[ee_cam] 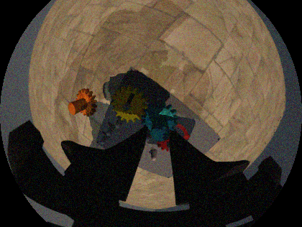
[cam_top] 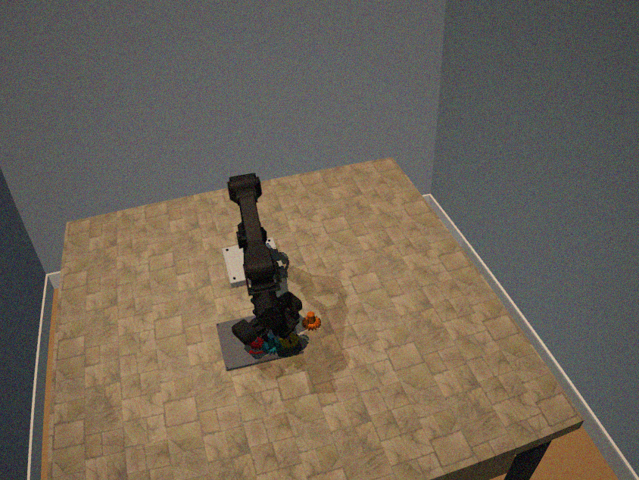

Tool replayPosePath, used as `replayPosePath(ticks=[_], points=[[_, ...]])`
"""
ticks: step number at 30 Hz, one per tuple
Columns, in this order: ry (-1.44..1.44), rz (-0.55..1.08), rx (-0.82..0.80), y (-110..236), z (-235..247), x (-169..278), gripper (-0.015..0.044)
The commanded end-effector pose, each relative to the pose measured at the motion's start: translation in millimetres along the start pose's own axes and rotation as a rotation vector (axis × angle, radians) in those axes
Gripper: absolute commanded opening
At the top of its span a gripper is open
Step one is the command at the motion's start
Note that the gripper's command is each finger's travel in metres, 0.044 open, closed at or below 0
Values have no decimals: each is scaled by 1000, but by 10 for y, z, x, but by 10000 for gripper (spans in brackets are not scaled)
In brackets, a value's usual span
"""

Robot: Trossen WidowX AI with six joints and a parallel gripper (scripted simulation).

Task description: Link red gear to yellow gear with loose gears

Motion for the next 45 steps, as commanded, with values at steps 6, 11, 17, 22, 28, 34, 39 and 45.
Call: replayPosePath(ticks=[6, 11, 17, 22, 28, 34, 39, 45], points=[[42, -8, 5, 417, -4, -11, 140], [36, -3, 2, 452, -3, -10, 193], [36, -3, 1, 871, 14, 33, 350], [36, -3, 1, 871, 14, 33, 440], [36, -3, 1, 871, 14, 33, 440], [36, -3, 1, 871, 14, 33, 440], [36, -3, 1, 871, 14, 33, 440], [36, -3, 1, 871, 14, 33, 440]])
Point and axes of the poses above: the point midway between the two fingers, 35 mm back from their tips, its own y axis back along the fingers, its own z axis across the jaws, x = y × z, the point moved 2 cm from there along y, back along the fingers, and after that the axes turned 8 degrees about -y, right-handed, at the moved point
